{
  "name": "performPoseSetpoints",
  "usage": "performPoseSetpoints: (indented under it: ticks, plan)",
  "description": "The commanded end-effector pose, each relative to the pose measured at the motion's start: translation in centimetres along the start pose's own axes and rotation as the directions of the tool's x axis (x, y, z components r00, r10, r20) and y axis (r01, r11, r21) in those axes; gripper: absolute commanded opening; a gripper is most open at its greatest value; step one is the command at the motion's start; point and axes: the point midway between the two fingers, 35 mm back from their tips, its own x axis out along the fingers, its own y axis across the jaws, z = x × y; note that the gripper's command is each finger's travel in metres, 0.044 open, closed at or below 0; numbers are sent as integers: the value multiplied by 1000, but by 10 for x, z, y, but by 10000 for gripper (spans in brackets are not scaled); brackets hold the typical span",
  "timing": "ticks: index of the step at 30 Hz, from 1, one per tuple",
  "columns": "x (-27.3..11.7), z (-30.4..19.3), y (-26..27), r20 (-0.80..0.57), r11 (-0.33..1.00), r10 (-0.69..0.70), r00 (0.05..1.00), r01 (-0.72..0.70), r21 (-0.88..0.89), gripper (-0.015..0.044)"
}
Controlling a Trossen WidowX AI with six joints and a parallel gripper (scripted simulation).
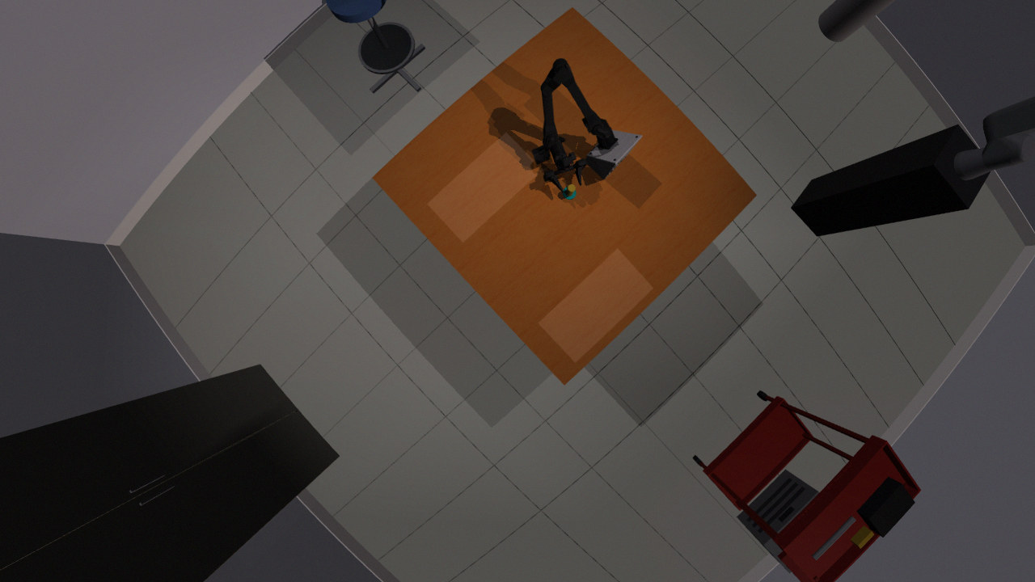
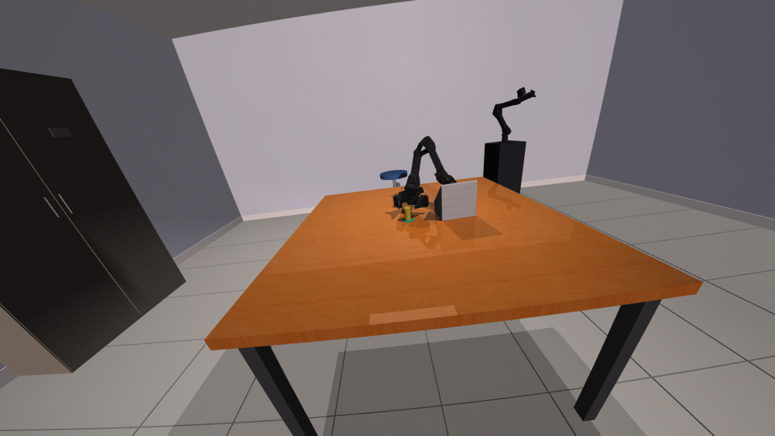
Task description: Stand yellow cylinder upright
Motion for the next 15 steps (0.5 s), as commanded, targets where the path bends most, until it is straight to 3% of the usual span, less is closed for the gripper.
performPoseSetpoints:
  ticks: [1,15]
  plan:
    - [-3,17,-3,-3,1000,-3,1000,3,-8,400]
    - [-11,79,1,13,1000,-7,1000,7,-10,400]
